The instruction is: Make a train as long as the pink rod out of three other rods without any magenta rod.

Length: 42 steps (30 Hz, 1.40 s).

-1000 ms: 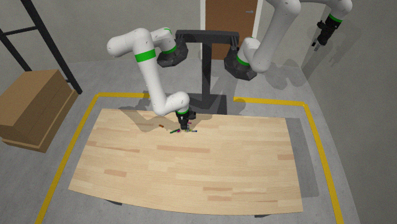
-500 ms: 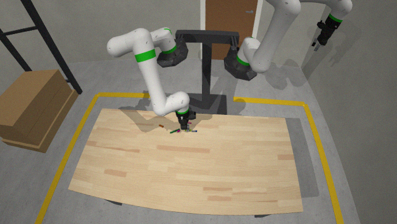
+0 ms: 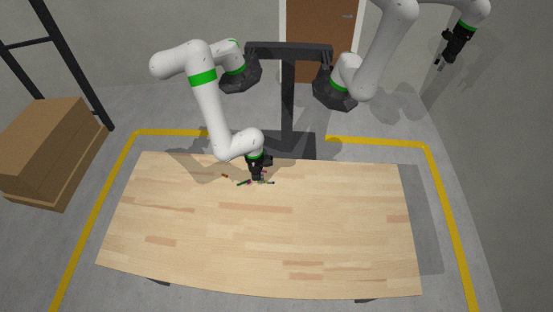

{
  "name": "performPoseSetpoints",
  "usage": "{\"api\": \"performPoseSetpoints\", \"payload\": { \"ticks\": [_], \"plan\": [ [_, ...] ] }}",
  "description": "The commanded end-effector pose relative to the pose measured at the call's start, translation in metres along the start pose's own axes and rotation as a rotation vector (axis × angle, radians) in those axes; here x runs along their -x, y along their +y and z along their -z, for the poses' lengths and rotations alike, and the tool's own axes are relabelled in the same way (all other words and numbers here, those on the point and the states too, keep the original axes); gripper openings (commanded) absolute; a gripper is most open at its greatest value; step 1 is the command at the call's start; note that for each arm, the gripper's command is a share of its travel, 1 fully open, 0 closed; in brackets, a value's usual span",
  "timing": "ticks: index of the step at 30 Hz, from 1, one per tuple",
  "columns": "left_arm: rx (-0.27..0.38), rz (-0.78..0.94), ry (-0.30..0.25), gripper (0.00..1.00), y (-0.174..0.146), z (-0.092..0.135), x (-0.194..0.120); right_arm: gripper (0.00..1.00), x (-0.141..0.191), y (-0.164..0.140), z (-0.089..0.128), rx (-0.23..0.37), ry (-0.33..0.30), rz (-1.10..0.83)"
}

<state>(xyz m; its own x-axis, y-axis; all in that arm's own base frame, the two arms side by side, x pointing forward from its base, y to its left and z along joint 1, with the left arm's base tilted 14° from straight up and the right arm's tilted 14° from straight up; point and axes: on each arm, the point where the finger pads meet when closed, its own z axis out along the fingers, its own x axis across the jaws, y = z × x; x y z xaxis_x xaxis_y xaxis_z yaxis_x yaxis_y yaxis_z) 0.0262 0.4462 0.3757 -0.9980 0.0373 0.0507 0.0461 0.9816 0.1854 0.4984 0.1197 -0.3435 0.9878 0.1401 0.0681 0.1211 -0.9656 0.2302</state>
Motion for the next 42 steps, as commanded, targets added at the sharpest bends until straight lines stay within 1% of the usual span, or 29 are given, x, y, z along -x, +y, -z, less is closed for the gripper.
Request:
{"api": "performPoseSetpoints", "payload": {
  "ticks": [1,24,42],
  "plan": [
    [0.002,0.0,0.0,1.0,0.0,0.001,0.0,0.24,-0.001,0.0,0.001,0.0,0.001,0.0],
    [0.002,0.0,0.0,1.0,0.0,0.001,0.0,0.24,-0.001,0.0,-0.01,0.0,0.001,0.0],
    [0.002,0.0,0.0,1.0,0.0,0.001,0.0,0.24,-0.001,0.0,-0.01,0.0,0.001,0.0]
  ]
}}
